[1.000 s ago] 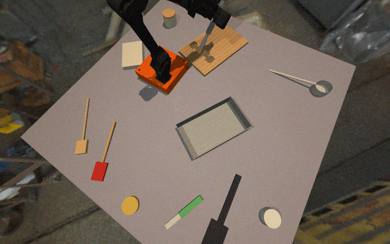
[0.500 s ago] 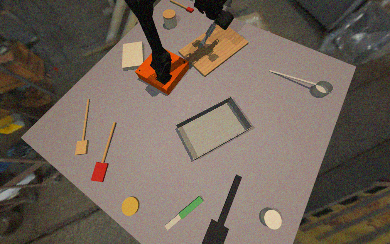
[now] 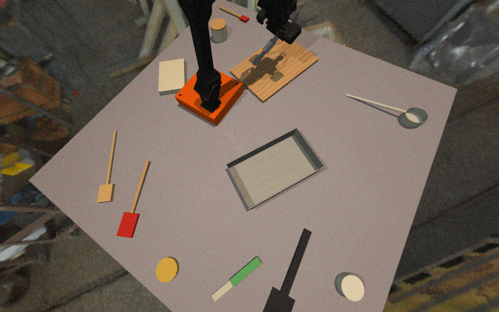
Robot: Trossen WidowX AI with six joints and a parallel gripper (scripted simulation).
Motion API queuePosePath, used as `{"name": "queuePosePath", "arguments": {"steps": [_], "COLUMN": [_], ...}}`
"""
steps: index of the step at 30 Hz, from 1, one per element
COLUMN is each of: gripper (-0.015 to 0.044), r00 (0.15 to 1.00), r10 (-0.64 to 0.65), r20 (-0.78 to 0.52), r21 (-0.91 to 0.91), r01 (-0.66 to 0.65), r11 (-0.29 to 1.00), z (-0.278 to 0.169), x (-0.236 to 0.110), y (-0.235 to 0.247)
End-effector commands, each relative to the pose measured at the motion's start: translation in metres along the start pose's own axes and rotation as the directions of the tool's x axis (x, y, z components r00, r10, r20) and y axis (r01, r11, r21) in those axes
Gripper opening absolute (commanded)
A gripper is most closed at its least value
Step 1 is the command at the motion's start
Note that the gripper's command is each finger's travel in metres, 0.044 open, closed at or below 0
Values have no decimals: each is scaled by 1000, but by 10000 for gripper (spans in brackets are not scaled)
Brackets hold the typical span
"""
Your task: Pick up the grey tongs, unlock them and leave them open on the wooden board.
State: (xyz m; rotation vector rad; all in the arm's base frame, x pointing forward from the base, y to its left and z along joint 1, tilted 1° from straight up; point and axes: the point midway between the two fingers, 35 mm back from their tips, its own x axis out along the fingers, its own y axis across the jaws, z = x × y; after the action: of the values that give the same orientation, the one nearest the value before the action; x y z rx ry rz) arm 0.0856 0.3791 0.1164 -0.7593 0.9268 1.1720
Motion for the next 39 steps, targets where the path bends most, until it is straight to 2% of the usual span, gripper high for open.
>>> {"name": "queuePosePath", "arguments": {"steps": [1, 22, 39], "gripper": [-150, -150, -150], "r00": [999, 924, 919], "r10": [5, 7, 7], "r20": [-54, -382, -395], "r21": [6, 12, 12], "r01": [-4, -3, -3], "r11": [1000, 1000, 1000], "z": [2, -12, -16], "x": [1, 11, 19], "y": [0, 0, 0]}}
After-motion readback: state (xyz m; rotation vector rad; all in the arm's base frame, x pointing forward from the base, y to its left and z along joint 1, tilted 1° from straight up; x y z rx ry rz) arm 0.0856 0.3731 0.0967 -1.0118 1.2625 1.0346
